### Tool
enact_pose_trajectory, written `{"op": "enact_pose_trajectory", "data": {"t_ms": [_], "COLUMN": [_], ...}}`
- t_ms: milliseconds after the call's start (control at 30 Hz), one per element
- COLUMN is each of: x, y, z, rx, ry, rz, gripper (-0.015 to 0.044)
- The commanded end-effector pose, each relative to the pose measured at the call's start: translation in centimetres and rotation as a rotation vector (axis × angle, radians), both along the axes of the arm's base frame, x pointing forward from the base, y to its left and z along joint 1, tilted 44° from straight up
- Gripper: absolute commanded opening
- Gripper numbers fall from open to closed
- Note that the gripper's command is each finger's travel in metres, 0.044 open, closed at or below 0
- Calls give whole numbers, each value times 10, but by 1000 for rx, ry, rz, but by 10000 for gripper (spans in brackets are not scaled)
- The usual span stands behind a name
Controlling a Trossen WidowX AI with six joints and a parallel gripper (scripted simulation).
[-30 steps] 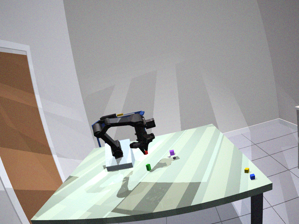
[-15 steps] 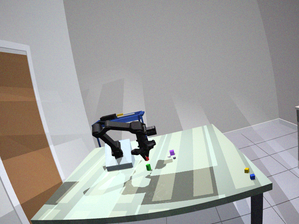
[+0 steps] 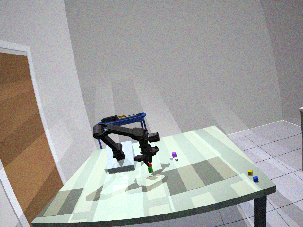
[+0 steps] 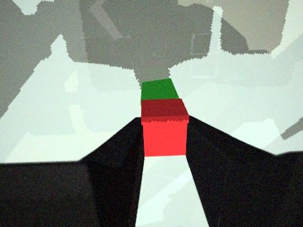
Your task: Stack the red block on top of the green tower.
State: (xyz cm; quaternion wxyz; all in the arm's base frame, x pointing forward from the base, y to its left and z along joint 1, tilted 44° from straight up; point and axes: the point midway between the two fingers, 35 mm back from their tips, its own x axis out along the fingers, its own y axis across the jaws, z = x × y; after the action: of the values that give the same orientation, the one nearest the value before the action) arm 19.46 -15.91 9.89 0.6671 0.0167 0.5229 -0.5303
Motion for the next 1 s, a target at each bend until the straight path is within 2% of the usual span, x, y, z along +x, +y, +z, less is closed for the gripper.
{"op": "enact_pose_trajectory", "data": {"t_ms": [0, 833, 967], "x": [0, 0, -1], "y": [-1, 1, -1], "z": [-1, 1, -2], "rx": [-2, -1, 0], "ry": [4, 4, 4], "rz": [3, 3, 2], "gripper": [0, 0, 105]}}
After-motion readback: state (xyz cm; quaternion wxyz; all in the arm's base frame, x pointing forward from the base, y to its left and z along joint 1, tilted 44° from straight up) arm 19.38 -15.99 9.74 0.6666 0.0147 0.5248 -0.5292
